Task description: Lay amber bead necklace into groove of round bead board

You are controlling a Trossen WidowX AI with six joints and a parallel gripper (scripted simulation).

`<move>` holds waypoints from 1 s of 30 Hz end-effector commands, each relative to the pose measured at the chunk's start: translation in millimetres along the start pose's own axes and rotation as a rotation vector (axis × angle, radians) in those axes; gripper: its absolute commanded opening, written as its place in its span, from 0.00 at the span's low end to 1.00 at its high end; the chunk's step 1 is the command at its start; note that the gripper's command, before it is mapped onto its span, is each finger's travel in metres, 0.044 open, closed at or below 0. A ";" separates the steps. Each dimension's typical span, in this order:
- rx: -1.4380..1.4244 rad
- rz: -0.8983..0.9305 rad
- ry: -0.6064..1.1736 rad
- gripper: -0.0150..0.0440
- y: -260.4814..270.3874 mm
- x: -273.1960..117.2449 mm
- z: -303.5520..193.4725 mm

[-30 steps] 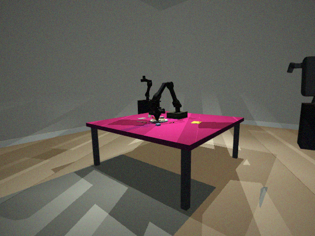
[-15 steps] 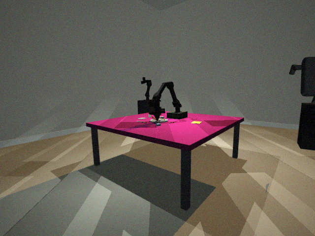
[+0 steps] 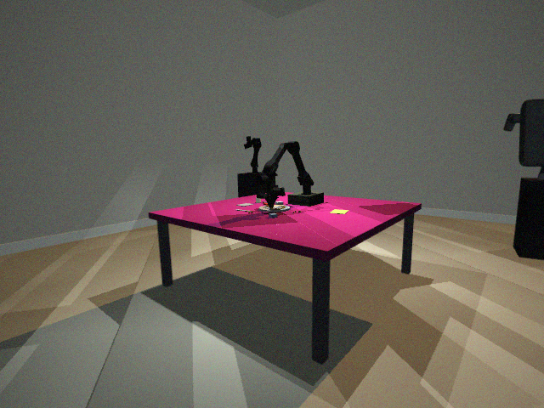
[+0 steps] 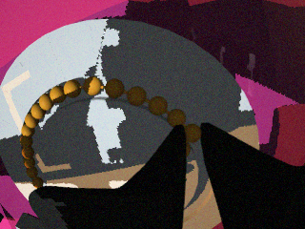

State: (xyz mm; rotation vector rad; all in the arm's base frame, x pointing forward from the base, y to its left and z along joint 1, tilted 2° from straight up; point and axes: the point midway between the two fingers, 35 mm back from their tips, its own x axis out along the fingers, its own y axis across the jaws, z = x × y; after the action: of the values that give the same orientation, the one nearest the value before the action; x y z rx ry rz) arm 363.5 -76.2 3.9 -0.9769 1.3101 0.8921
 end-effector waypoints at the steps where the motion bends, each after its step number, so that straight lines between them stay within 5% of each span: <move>1: 0.000 0.000 0.000 0.30 0.0 0.0 0.0; 17: 0.000 0.003 0.001 1.00 0.7 -1.1 -0.1; 30: -0.003 -0.001 0.004 1.00 0.7 -5.2 -0.1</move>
State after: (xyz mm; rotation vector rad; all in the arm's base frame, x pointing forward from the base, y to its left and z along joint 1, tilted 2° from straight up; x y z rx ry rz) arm 362.5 -75.4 8.4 -0.9779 1.3097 0.8936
